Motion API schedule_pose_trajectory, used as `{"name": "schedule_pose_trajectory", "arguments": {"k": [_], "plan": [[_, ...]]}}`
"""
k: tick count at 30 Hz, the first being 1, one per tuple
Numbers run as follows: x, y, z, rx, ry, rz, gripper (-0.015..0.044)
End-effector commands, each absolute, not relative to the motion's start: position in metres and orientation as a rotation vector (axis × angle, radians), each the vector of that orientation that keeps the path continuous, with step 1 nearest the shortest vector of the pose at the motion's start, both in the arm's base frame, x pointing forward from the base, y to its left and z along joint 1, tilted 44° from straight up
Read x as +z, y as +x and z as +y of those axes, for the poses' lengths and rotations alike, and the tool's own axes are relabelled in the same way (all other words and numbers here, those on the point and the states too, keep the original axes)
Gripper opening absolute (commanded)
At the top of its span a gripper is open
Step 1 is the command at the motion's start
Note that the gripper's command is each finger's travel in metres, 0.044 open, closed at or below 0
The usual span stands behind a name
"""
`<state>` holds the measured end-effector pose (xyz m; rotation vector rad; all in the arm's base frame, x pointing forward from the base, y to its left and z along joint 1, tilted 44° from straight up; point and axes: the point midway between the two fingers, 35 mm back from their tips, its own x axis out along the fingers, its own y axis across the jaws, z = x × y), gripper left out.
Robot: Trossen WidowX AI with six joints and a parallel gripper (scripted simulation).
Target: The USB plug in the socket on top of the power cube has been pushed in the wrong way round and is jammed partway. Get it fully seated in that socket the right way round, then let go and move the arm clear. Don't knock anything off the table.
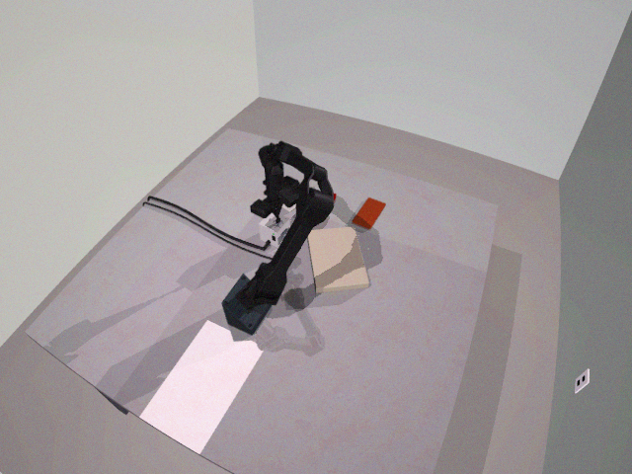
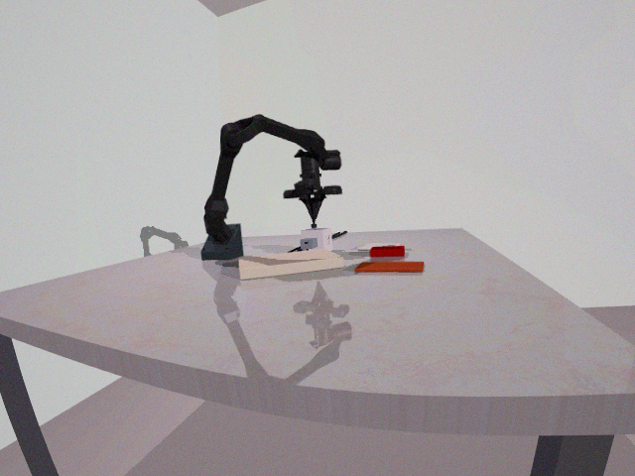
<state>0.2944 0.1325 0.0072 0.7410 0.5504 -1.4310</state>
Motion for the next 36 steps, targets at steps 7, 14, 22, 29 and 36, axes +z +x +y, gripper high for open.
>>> {"name": "schedule_pose_trajectory", "arguments": {"k": [7, 14, 22, 29, 36], "plan": [[0.007, 0.294, 0.133, -1.431, 0.741, 0.55, 0.0], [0.008, 0.294, 0.133, -1.431, 0.741, 0.55, 0.0], [0.012, 0.294, 0.137, -1.431, 0.741, 0.551, 0.0], [0.015, 0.293, 0.14, -1.431, 0.741, 0.551, 0.0], [0.019, 0.293, 0.143, -1.431, 0.741, 0.551, 0.0]]}}
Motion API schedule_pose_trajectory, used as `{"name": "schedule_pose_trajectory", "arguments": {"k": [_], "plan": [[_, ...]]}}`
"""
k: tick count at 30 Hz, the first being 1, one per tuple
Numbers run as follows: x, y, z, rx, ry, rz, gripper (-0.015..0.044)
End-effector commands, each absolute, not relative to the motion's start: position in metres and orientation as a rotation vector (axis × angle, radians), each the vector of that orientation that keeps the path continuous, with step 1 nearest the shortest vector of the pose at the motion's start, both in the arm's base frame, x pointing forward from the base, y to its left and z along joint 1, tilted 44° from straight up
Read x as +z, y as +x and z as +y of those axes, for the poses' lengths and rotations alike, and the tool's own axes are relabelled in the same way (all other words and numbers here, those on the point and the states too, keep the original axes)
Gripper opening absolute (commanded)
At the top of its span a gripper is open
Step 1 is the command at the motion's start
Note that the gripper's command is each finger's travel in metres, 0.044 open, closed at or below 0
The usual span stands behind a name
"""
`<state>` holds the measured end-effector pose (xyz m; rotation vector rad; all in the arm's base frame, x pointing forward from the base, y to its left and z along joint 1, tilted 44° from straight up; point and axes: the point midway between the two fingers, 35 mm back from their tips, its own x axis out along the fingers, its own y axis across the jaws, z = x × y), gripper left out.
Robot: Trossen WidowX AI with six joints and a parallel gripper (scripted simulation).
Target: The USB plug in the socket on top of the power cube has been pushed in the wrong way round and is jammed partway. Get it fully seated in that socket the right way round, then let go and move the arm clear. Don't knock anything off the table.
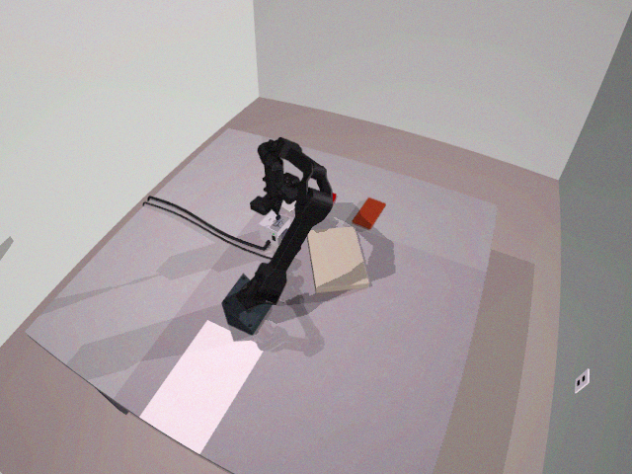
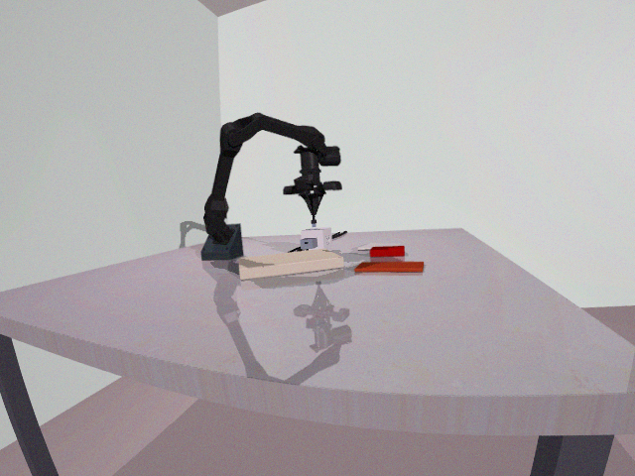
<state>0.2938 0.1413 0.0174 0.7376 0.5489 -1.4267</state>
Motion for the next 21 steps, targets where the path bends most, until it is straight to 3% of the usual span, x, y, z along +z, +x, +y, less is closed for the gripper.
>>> {"name": "schedule_pose_trajectory", "arguments": {"k": [1, 21], "plan": [[0.0191, 0.293, 0.1436, -1.431, 0.741, 0.551, 0.0], [0.0288, 0.2918, 0.1527, -1.431, 0.741, 0.551, 0.0]]}}
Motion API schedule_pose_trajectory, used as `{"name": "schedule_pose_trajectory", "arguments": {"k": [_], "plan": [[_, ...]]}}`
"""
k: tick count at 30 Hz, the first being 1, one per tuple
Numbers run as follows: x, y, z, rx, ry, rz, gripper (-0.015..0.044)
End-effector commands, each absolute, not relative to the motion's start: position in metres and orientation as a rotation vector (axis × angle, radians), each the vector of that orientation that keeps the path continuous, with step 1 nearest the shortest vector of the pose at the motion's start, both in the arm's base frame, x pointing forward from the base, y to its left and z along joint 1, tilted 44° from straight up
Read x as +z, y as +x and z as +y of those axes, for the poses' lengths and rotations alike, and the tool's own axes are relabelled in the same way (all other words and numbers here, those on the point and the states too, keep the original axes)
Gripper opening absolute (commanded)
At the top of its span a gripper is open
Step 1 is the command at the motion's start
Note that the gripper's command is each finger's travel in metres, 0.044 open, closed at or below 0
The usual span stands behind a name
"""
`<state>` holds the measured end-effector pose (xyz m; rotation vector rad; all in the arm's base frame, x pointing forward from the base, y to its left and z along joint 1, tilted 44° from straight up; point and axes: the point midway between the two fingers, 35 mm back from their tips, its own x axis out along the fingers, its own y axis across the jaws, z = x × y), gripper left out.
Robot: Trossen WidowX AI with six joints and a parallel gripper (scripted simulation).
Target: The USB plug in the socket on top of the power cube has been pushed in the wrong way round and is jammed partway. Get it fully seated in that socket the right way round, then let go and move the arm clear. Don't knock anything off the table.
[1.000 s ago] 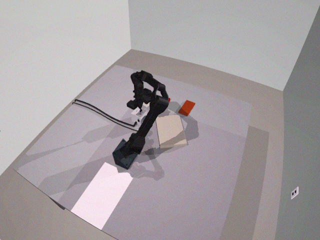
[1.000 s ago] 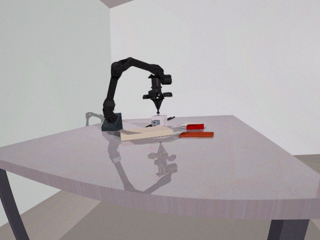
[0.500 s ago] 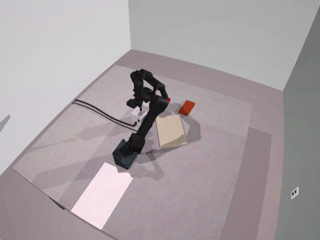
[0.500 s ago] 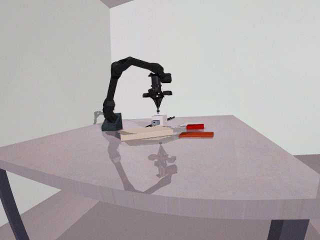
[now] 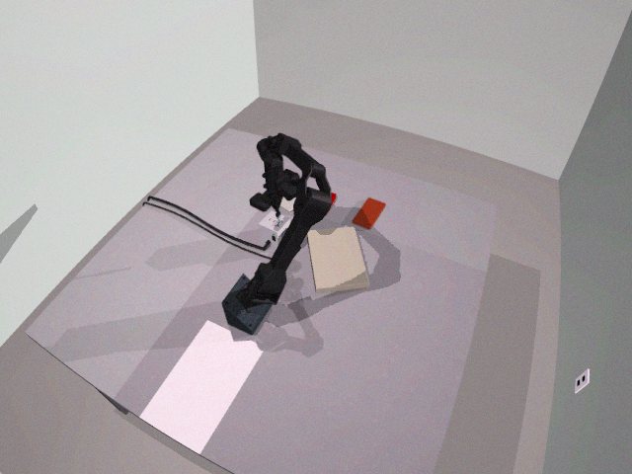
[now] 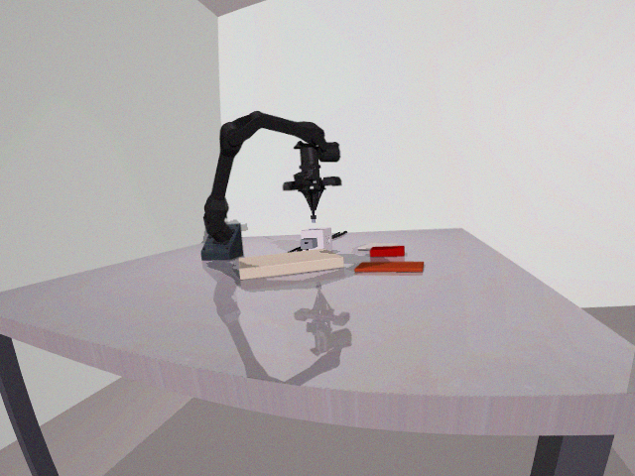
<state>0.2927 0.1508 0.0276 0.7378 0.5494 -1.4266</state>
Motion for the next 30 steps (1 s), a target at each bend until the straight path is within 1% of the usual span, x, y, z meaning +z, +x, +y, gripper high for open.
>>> {"name": "schedule_pose_trajectory", "arguments": {"k": [1, 6, 30], "plan": [[0.0285, 0.292, 0.1523, -1.43, 0.74, 0.551, 0.0], [0.0279, 0.2924, 0.1513, -1.405, 0.691, 0.59, 0.0], [0.0276, 0.2927, 0.1508, -1.123, 0.181, 0.974, 0.0]]}}
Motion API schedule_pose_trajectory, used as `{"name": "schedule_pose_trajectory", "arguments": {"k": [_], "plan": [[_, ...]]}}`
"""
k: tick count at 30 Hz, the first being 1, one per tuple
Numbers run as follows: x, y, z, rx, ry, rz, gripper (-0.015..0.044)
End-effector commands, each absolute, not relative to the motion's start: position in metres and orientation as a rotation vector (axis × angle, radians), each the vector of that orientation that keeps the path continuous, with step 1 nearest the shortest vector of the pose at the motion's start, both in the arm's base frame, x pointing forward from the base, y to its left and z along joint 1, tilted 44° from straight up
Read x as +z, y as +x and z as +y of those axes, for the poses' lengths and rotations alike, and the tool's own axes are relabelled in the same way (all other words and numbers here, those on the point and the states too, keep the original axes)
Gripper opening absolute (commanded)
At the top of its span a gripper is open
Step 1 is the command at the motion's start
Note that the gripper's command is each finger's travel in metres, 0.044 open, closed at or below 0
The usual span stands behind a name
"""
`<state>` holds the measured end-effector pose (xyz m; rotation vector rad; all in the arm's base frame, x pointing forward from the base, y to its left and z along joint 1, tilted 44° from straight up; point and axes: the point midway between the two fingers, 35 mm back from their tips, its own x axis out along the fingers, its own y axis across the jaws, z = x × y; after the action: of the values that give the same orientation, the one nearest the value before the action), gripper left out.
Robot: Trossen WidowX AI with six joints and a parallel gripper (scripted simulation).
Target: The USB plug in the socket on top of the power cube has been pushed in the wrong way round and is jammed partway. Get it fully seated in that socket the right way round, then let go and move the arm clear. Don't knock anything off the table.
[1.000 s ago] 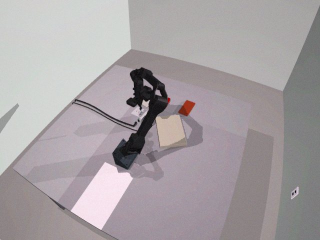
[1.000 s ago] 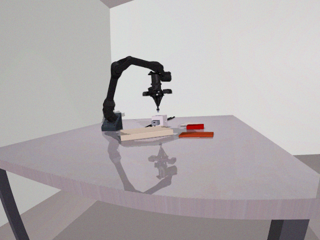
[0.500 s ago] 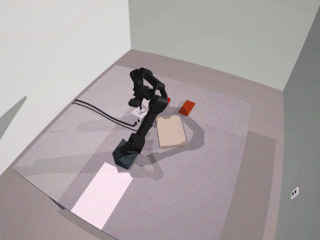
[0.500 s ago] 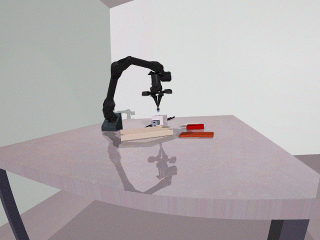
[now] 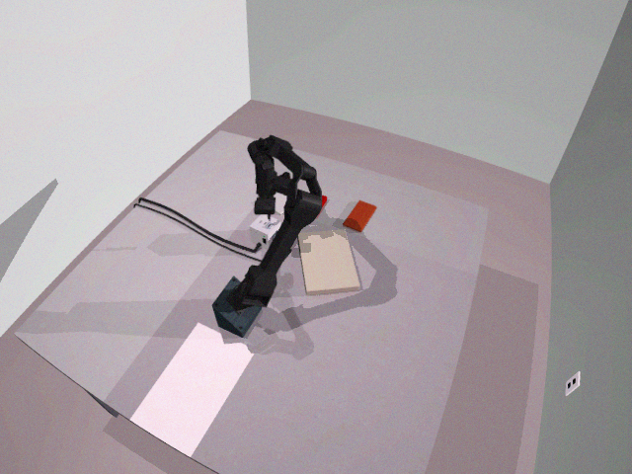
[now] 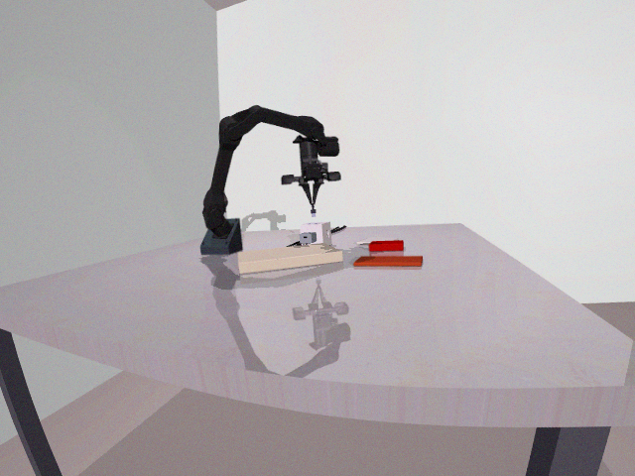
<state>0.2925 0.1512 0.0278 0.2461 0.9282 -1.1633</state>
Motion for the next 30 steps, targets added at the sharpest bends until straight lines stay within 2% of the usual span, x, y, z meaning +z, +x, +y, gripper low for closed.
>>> {"name": "schedule_pose_trajectory", "arguments": {"k": [1, 30], "plan": [[0.0276, 0.2927, 0.1508, -1.11, 0.16, 0.988, 0.0], [0.0277, 0.2927, 0.1508, -0.671, -0.454, 1.342, 0.0]]}}
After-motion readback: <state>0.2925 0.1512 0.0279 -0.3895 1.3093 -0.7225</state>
